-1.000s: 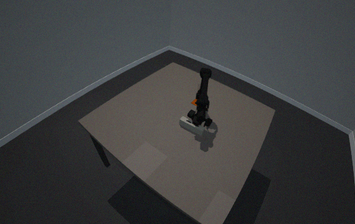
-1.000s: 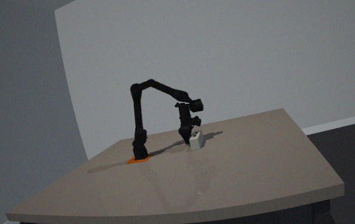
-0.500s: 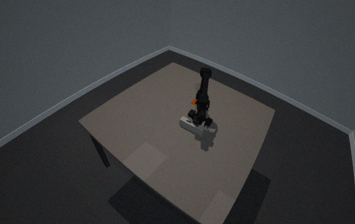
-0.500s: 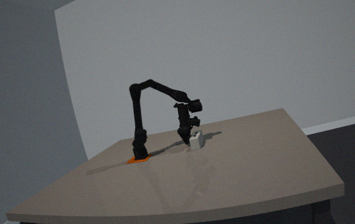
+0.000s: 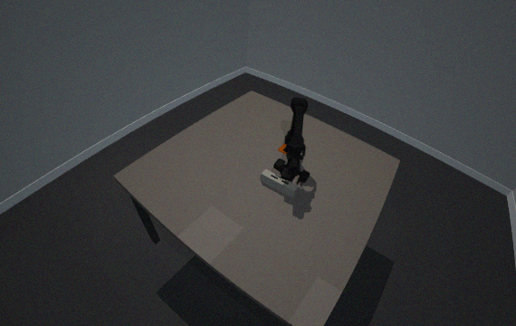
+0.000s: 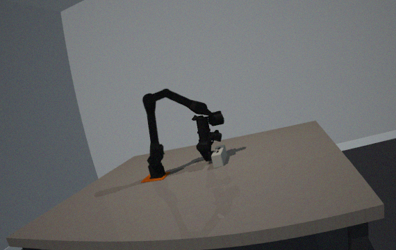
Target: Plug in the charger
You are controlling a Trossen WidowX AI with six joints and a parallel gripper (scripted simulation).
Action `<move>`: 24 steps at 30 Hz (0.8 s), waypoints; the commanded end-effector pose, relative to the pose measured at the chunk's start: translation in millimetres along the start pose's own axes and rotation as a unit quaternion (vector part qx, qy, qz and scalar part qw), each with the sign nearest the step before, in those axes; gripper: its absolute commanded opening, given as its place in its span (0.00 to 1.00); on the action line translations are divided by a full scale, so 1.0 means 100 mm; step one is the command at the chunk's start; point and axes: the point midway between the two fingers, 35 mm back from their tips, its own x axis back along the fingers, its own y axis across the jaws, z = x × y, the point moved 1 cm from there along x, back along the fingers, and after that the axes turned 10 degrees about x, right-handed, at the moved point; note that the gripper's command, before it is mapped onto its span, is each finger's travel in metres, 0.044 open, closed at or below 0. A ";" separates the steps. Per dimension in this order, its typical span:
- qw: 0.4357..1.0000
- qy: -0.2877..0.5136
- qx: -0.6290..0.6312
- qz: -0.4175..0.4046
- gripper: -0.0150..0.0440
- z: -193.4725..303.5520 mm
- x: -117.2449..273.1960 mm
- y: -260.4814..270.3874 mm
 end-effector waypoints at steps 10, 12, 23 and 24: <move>1.000 -0.006 -0.002 0.000 1.00 0.16 0.01 0.04; 1.000 -0.005 -0.002 0.000 1.00 0.19 0.01 0.05; 1.000 -0.005 -0.002 0.000 1.00 0.34 -0.01 0.08; 1.000 -0.005 -0.002 0.000 1.00 0.36 -0.01 0.08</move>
